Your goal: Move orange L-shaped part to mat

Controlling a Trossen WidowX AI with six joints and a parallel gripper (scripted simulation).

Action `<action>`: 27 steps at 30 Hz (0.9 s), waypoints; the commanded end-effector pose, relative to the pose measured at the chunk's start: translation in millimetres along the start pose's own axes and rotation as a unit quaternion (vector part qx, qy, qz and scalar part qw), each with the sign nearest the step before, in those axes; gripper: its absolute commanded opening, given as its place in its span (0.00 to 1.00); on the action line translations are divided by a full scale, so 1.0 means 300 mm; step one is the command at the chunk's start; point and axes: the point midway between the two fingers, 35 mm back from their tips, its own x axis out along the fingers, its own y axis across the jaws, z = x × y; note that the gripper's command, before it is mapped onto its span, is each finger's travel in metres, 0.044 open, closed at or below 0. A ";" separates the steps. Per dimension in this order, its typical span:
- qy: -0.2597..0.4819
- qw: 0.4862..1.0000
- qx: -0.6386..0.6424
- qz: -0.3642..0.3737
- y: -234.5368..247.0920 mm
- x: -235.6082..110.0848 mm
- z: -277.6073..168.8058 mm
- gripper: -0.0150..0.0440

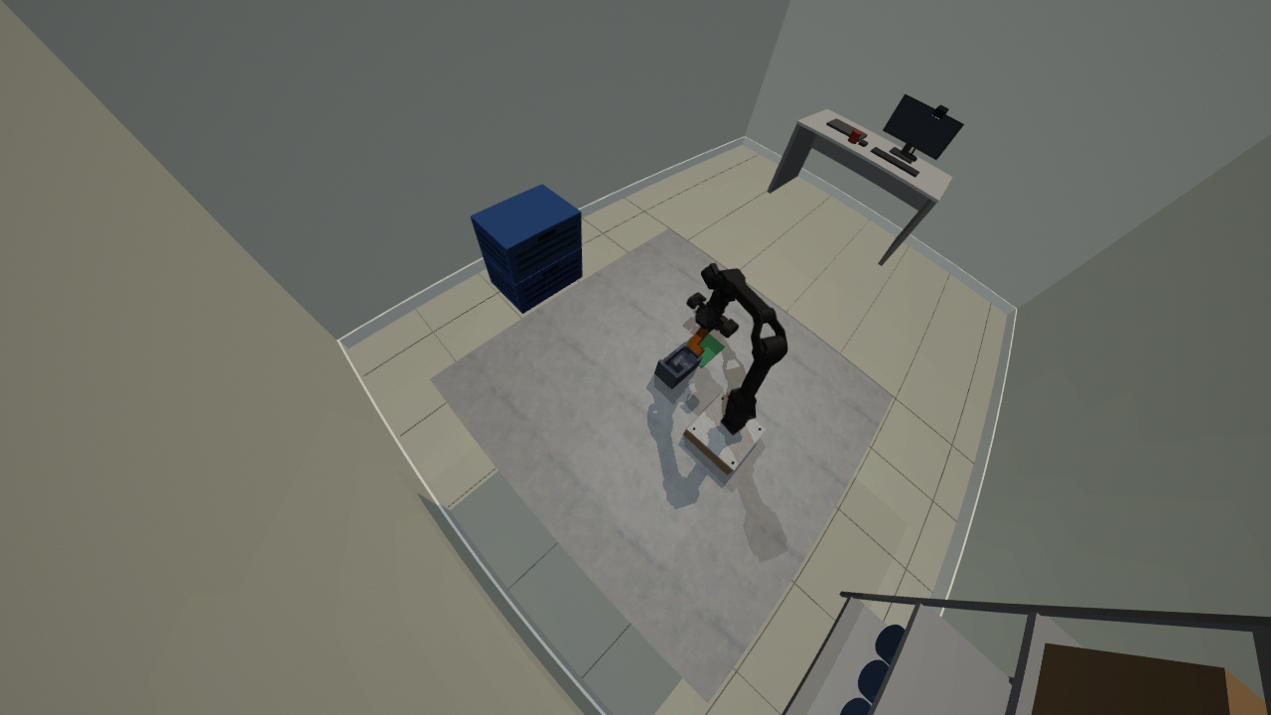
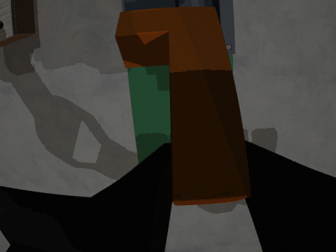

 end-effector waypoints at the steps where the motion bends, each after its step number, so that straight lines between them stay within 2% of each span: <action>1: -0.003 1.000 -0.003 0.001 0.002 0.003 -0.050 0.25; 11: 0.000 1.000 -0.003 0.002 0.017 0.003 -0.213 0.25; 27: 0.000 1.000 -0.003 0.001 0.017 0.062 -0.216 0.25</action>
